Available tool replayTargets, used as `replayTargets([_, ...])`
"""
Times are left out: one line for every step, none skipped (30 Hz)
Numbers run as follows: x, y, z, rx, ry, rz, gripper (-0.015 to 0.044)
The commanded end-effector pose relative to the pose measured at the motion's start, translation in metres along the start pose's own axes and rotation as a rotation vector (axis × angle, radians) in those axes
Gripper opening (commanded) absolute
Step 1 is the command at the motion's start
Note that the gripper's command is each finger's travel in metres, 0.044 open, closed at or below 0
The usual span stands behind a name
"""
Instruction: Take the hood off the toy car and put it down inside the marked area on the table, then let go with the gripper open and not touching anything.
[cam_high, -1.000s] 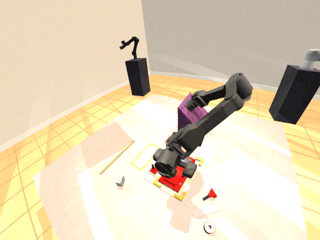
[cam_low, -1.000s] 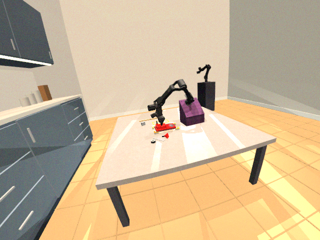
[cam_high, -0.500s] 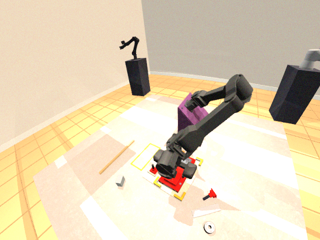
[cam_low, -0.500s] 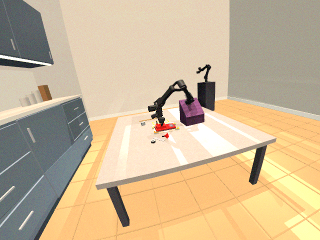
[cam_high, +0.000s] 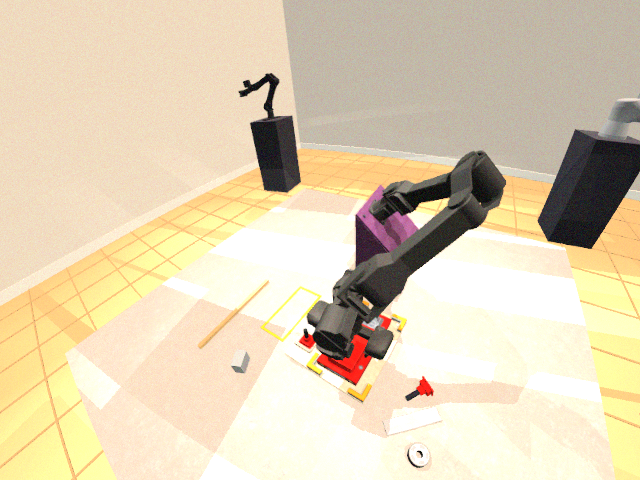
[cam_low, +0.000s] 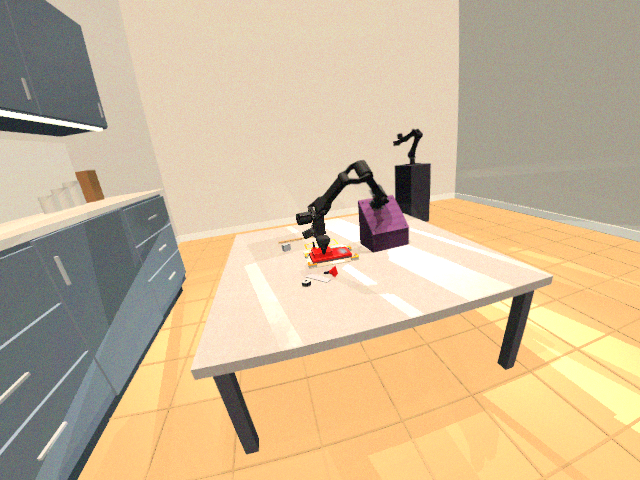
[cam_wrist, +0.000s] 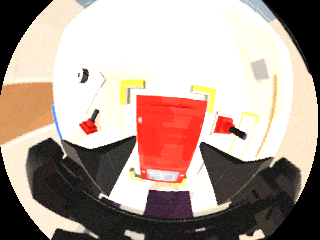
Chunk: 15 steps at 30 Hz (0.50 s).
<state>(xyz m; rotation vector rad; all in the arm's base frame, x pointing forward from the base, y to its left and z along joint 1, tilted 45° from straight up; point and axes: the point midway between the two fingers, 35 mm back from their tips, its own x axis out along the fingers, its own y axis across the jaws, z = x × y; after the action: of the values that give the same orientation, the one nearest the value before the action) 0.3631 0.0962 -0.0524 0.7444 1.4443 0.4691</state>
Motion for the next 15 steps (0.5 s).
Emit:
replayTargets([0.0028, -0.0002, -0.0012, 0.003, 0.003, -0.001, 0.0440])
replayTargets([0.0033, -0.0002, -0.0012, 0.003, 0.003, -0.001, 0.0440])
replayTargets([0.0038, -0.0002, -0.0012, 0.003, 0.003, 0.000, 0.0440])
replayTargets([0.0043, -0.0002, -0.0013, 0.003, 0.003, 0.000, 0.0440])
replayTargets([0.0048, -0.0002, -0.0013, 0.003, 0.003, 0.000, 0.0440])
replayTargets([0.0053, -0.0002, -0.0013, 0.003, 0.003, 0.000, 0.0440])
replayTargets([0.0058, -0.0002, -0.0013, 0.003, 0.003, 0.000, 0.0440])
replayTargets([0.0063, -0.0002, -0.0013, 0.003, 0.003, 0.000, 0.0440])
replayTargets([0.0068, -0.0002, -0.0013, 0.003, 0.003, 0.000, 0.0440])
replayTargets([0.0073, -0.0002, -0.0013, 0.003, 0.003, 0.000, 0.0440])
replayTargets([0.0078, -0.0002, -0.0013, 0.003, 0.003, 0.000, 0.0440])
replayTargets([0.0083, -0.0002, -0.0014, 0.003, 0.003, 0.000, 0.0440])
replayTargets([0.0087, -0.0002, -0.0014, 0.003, 0.003, 0.000, 0.0440])
replayTargets([0.0092, -0.0002, -0.0014, 0.003, 0.003, 0.000, 0.0440])
replayTargets([0.0097, -0.0002, -0.0014, 0.003, 0.003, 0.000, 0.0440])
